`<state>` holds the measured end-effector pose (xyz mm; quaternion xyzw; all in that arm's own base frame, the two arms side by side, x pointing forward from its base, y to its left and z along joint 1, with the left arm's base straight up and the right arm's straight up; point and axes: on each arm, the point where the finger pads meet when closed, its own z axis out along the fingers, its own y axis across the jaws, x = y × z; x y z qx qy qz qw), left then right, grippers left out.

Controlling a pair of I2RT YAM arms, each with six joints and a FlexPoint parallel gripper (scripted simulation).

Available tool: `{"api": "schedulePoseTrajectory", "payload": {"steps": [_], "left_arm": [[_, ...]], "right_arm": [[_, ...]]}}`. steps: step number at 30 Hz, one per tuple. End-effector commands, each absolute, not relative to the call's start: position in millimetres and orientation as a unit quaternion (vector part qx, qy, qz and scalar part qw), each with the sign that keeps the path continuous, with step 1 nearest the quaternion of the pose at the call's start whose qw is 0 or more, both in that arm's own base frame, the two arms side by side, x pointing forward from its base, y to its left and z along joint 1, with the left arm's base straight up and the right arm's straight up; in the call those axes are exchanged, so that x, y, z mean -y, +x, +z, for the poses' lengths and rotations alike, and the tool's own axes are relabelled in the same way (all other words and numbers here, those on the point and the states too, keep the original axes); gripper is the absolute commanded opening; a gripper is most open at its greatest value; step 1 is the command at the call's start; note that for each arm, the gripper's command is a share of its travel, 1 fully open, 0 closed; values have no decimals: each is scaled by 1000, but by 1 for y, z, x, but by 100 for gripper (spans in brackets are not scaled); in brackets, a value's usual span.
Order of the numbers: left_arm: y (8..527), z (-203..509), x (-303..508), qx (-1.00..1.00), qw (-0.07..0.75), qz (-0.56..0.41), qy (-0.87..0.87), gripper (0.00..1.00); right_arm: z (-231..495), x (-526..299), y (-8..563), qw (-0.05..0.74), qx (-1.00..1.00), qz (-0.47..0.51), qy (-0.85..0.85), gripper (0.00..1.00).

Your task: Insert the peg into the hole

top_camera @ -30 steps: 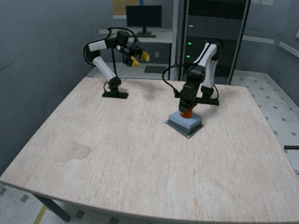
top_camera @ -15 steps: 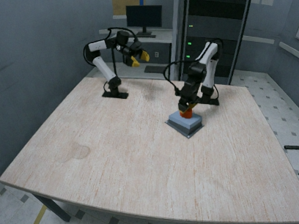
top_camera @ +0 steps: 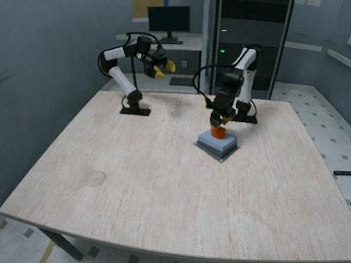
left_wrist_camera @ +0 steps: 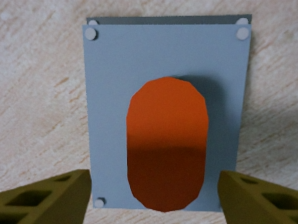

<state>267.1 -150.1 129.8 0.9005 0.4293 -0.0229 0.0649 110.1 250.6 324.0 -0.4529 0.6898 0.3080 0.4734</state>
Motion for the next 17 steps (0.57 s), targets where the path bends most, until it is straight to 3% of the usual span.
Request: {"api": "schedulePoseTrajectory", "payload": {"steps": [1,17], "left_arm": [[263,133,148,-430,61,-25,900,70],[263,134,148,-430,63,-24,900,70]], "right_arm": [[332,-250,110,481,-685,314,-448,100],[332,-250,110,481,-685,314,-448,100]]}}
